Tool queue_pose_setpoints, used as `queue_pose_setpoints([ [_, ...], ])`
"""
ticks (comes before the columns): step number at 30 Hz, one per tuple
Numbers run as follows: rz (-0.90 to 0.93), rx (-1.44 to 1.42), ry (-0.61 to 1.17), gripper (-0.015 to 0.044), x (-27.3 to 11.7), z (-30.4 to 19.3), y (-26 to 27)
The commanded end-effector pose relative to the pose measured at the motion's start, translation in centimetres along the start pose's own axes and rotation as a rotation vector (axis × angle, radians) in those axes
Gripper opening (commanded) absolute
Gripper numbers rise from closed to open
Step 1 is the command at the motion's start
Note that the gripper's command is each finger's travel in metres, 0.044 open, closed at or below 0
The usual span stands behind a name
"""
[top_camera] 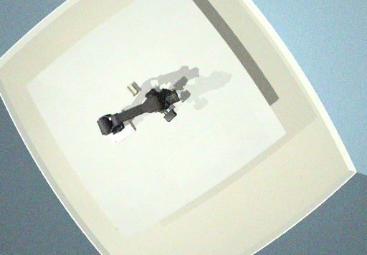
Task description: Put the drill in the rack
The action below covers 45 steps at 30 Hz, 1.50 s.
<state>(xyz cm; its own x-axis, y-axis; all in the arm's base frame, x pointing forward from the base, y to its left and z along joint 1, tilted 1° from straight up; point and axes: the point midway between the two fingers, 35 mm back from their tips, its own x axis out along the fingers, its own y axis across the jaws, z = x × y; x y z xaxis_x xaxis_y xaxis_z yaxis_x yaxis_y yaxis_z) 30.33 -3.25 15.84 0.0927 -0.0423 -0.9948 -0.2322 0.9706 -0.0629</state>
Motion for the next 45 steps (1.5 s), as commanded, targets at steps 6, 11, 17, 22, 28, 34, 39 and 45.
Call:
queue_pose_setpoints([
  [6, 0.023, 0.008, 0.028, 0.0000, 0.3, -0.4, 0.4],
  [11, 0.032, 0.013, 0.037, 0.0000, 1.0, -0.6, 0.6],
  [17, 0.033, 0.014, 0.038, 0.0000, 1.7, -0.8, 0.8],
  [22, 0.034, 0.014, 0.038, 0.0000, 1.7, -0.8, 0.8],
  [28, 0.033, 0.014, 0.038, 0.0157, -1.6, -0.4, 0.6],
  [34, 0.034, 0.014, 0.038, 0.0315, -4.5, -0.5, 0.5],
  [39, 0.039, -0.312, 0.031, 0.0440, -1.6, 0.6, 3.7],
  [45, 0.059, -1.063, 0.010, 0.0440, 3.1, 0.9, 12.0],
])
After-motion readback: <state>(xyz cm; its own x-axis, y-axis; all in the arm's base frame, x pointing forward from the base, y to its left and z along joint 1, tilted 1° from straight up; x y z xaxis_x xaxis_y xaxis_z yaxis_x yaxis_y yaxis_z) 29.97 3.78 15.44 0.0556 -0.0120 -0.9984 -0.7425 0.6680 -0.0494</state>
